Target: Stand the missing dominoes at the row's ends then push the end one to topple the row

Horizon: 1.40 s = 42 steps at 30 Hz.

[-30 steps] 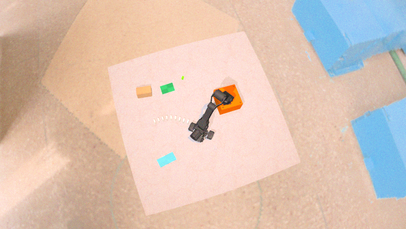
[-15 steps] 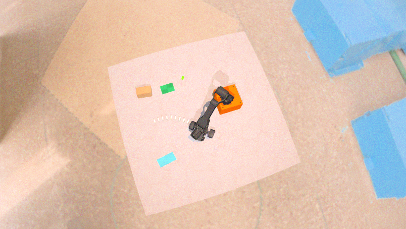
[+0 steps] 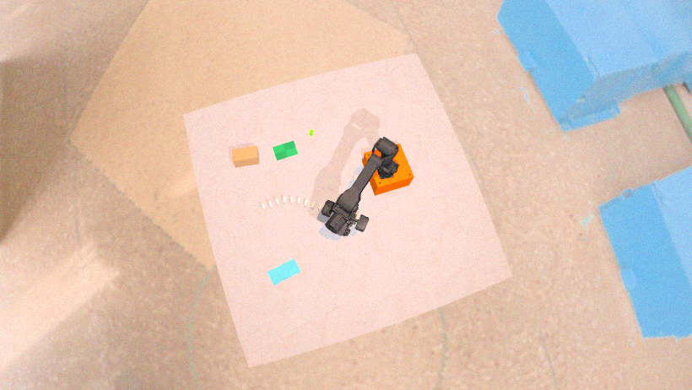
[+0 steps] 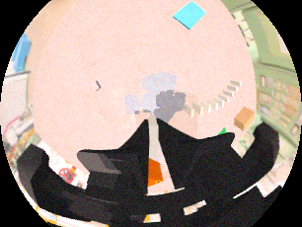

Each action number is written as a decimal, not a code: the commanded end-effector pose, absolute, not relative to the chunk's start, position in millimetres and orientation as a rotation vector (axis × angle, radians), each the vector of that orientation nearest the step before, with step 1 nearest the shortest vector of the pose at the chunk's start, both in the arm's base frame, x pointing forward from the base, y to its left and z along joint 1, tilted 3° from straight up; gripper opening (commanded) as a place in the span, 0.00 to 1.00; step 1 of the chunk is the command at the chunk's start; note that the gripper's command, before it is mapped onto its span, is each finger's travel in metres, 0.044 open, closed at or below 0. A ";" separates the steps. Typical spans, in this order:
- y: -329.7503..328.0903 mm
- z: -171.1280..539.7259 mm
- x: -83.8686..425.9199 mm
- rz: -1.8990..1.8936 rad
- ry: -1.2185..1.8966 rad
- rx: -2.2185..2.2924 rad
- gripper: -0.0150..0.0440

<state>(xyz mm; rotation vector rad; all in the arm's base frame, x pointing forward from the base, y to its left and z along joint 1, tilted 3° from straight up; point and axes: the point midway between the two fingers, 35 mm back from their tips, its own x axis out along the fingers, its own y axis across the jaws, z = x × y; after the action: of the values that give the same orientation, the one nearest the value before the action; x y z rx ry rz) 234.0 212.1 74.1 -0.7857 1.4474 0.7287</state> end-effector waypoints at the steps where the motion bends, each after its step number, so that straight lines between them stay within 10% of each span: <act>1: 221.6 82.4 244.2 0.640 1.476 -0.688 0.30; 18: 294.0 81.6 347.1 -0.358 1.525 0.326 0.30; 42: 294.4 65.0 351.7 -0.405 1.411 0.264 0.30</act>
<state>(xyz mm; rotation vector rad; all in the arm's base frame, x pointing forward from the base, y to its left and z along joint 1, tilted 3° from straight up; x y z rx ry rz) 350.9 293.5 76.5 0.3081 1.4772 -0.3763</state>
